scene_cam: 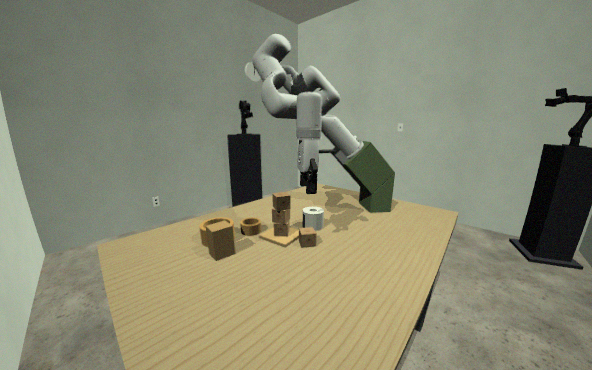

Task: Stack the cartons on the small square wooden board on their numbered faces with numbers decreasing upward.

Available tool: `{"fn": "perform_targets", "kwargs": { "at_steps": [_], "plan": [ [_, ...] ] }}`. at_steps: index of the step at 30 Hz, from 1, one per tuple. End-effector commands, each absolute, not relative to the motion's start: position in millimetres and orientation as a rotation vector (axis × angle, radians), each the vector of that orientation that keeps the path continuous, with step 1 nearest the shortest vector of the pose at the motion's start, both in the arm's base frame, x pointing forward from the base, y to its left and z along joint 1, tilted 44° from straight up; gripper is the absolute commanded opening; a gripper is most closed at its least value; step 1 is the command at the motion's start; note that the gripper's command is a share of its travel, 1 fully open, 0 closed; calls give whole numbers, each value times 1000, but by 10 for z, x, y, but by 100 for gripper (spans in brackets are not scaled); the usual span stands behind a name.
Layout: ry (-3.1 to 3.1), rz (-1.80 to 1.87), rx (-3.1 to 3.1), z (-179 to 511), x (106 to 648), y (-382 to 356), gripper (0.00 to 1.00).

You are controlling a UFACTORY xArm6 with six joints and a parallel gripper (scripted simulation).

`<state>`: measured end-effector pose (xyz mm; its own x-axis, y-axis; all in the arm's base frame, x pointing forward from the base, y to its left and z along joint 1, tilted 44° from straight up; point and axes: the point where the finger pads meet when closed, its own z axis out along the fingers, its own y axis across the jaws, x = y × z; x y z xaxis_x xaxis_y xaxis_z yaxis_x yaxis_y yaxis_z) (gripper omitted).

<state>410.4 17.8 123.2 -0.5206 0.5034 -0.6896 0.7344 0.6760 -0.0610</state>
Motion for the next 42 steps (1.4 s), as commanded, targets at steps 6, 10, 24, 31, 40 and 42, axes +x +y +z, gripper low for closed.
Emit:
{"fn": "perform_targets", "kwargs": {
  "at_steps": [6, 10, 24, 31, 40, 42],
  "plan": [
    [2234, -455, 947, 1170, 4154, 133, 100],
    [2235, -455, 947, 1133, 4173, 106, 100],
    [2237, -455, 947, 1013, 4239, 18, 100],
    [2235, -455, 947, 942, 4291, -37, 100],
    [2234, -456, 947, 862, 4341, -96, 100],
    [2235, -456, 947, 838, 4355, -114, 100]
  ]
}}
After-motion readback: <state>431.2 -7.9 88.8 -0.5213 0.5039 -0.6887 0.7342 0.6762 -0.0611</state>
